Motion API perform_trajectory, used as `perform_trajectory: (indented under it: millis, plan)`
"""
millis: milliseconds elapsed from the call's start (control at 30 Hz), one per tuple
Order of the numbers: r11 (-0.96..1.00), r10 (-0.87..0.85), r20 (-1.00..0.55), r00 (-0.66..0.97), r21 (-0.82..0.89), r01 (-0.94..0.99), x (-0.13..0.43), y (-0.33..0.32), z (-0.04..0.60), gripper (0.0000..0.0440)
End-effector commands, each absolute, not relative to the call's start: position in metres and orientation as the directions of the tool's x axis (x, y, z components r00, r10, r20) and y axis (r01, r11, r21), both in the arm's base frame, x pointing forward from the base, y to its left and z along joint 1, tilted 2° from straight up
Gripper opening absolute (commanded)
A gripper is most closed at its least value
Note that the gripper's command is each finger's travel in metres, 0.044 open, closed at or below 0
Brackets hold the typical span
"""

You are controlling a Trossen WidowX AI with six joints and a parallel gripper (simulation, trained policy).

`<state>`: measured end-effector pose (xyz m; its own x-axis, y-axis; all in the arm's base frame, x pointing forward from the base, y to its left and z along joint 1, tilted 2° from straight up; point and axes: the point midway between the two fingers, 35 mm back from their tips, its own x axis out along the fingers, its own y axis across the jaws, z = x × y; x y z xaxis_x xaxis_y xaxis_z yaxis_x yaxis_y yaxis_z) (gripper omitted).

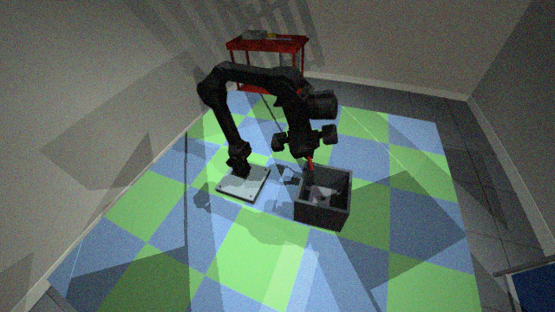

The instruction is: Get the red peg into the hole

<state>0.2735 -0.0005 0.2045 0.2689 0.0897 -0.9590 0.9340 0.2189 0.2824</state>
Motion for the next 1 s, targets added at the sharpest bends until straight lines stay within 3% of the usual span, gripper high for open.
perform_trajectory:
  millis: [0,967]
  plan:
    - [0.217,0.091,-0.964,0.250,0.264,0.940,0.280,-0.009,0.200,0.0000]
    - [0.265,0.162,-0.973,0.167,0.205,0.942,0.326,-0.037,0.127,0.0000]
